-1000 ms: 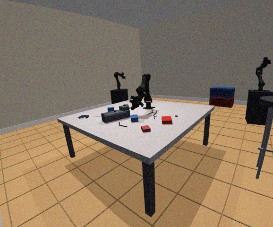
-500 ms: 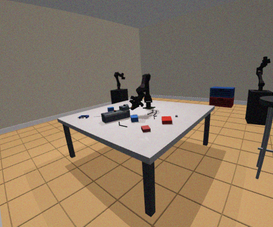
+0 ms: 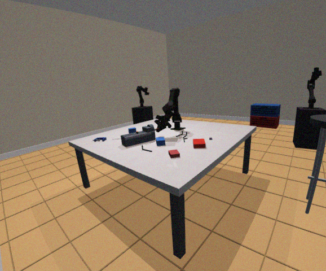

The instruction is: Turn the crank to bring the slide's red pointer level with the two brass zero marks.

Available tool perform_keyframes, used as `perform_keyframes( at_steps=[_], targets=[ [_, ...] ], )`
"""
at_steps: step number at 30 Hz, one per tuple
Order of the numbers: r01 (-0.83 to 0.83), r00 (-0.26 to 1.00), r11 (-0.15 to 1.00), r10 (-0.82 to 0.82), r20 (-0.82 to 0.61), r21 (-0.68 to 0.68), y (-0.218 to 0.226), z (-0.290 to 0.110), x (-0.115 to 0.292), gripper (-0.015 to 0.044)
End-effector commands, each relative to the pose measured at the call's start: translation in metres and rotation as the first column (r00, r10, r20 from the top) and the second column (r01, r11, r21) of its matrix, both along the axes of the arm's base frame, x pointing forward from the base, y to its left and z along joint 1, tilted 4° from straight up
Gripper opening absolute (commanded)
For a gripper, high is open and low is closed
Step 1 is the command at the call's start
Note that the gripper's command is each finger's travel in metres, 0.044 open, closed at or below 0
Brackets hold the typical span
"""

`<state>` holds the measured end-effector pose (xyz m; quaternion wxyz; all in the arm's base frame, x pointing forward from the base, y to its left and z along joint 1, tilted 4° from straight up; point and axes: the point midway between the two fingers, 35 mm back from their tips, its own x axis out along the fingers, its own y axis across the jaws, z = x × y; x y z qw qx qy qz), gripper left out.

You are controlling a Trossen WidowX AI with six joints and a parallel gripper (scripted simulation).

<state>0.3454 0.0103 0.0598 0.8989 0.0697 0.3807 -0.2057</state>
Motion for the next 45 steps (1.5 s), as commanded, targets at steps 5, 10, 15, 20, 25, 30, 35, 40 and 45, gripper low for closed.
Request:
perform_keyframes(
  at_steps=[5, 10, 15, 20, 25, 30, 35, 40, 45],
  targets=[
    [0.000, 1.000, 1.000, 0.000, -0.018, -0.002, -0.0039, -0.0107, -0.0017, 0.0000],
    [0.000, 1.000, 1.000, 0.000, -0.018, -0.002, -0.0053, -0.0125, -0.0024, 0.0000],
    [0.000, 1.000, 1.000, 0.000, -0.018, -0.002, -0.0066, -0.0139, -0.0030, 0.0000],
    [0.000, 1.000, 1.000, 0.000, -0.019, -0.003, -0.0079, -0.0152, -0.0036, 0.0000],
    [0.000, 1.000, 1.000, 0.000, -0.019, -0.003, -0.0081, -0.0149, -0.0037, 0.0000],
    [0.000, 1.000, 1.000, 0.000, -0.019, -0.003, -0.0082, -0.0147, -0.0038, 0.0000],
    [0.000, 1.000, 1.000, 0.000, -0.019, -0.003, -0.0083, -0.0146, -0.0038, 0.0000],
    [0.000, 1.000, 1.000, 0.000, -0.019, -0.003, -0.0083, -0.0145, -0.0038, 0.0000],
    [0.000, 1.000, 1.000, 0.000, -0.019, -0.003, -0.0083, -0.0144, -0.0038, 0.0000]
  ],
)
